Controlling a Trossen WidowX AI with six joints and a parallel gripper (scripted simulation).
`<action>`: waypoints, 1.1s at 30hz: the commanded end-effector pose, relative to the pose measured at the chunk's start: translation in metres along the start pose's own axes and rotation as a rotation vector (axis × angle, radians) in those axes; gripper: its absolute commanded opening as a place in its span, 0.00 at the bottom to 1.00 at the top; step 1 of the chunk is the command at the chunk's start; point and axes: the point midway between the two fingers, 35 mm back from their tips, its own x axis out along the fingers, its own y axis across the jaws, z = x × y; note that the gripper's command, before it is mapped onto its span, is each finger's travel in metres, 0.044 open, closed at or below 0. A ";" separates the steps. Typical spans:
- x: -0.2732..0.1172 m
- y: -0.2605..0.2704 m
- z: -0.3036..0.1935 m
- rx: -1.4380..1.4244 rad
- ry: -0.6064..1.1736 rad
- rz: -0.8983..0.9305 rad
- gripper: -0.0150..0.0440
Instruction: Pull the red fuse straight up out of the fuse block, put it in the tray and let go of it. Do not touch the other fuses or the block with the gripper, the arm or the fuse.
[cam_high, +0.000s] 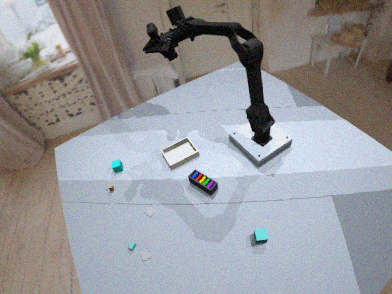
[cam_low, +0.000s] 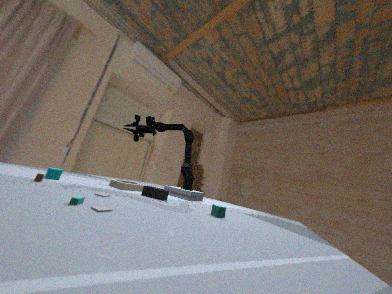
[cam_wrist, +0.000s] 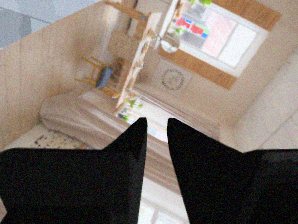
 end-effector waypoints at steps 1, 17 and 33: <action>0.035 0.006 0.058 0.233 -0.111 0.086 0.36; 0.059 0.043 0.340 0.929 -0.283 0.794 0.36; -0.065 0.106 0.501 0.962 0.183 1.322 0.36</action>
